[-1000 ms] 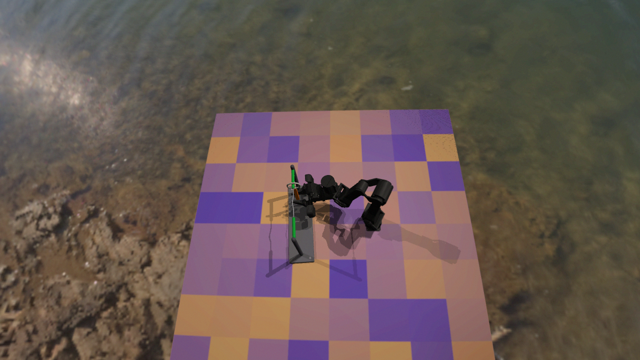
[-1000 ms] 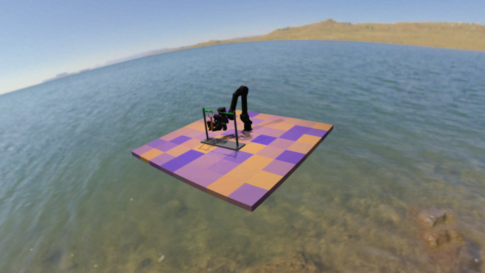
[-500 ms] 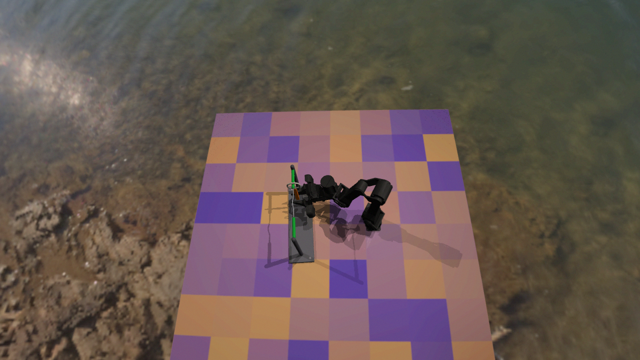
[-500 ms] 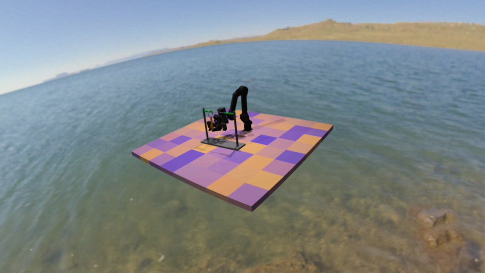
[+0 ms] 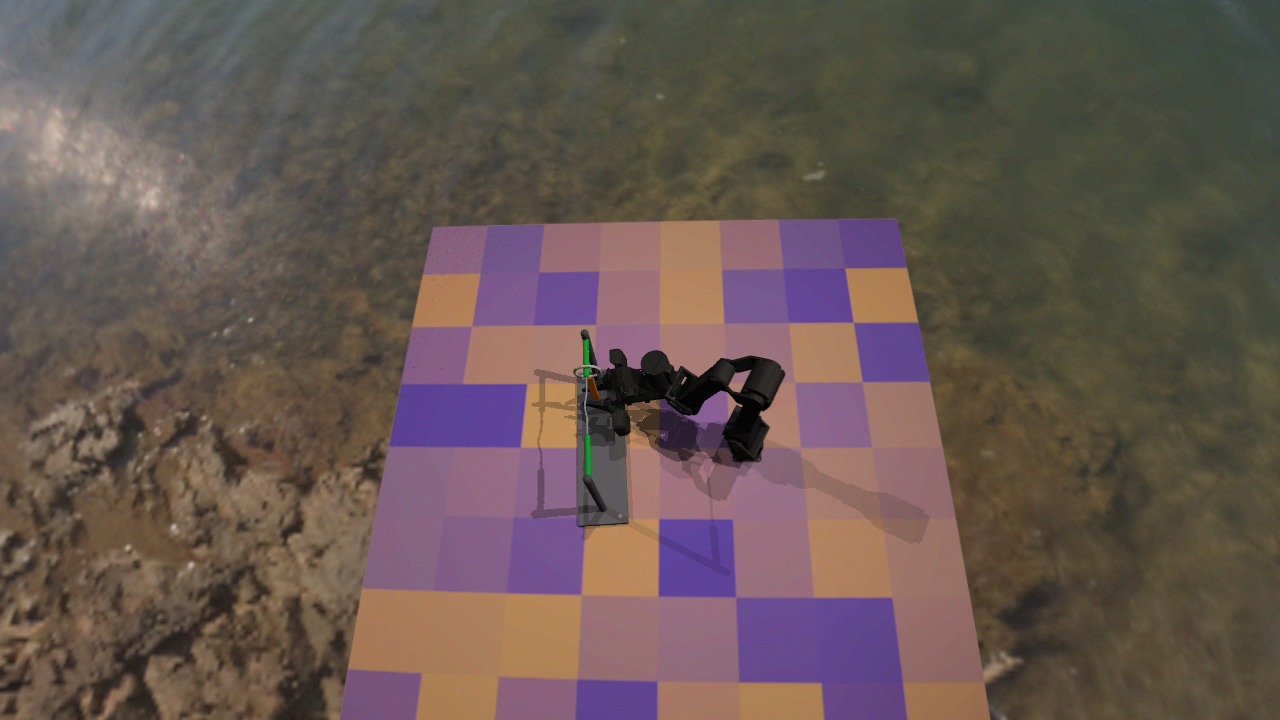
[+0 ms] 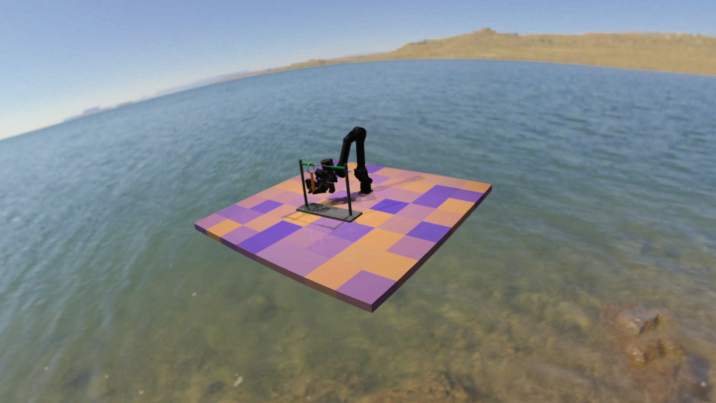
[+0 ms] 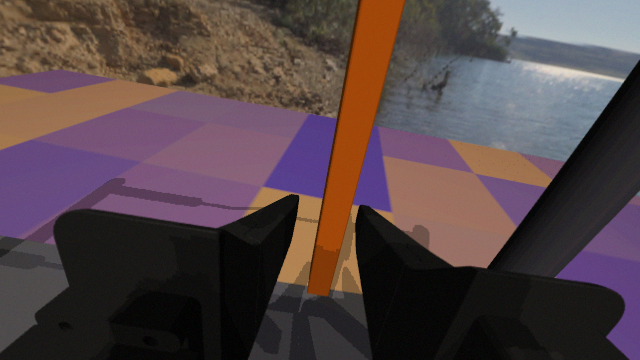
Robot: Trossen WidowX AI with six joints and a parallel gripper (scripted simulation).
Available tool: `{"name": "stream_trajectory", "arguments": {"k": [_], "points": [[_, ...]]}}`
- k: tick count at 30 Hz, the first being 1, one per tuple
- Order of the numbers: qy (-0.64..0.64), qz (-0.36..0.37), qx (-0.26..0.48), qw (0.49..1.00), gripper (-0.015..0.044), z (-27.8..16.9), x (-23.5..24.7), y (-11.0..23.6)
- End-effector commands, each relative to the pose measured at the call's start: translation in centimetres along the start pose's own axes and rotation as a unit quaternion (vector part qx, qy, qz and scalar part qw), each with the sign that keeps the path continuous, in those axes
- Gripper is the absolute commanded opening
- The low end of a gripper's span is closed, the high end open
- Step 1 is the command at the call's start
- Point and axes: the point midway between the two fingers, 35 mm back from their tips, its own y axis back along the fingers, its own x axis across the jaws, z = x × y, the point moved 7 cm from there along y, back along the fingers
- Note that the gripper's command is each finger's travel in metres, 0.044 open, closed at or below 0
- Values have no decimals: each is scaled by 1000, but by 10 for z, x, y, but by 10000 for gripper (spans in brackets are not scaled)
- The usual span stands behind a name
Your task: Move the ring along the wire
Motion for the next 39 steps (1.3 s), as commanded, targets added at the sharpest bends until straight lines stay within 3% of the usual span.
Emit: {"name": "stream_trajectory", "arguments": {"k": [1,9,39], "points": [[0,0,0,1000,55,0,0,0],[0,0,0,1000,-150,0,0,0],[-1,0,0,1000,-150,17,1,3]]}}
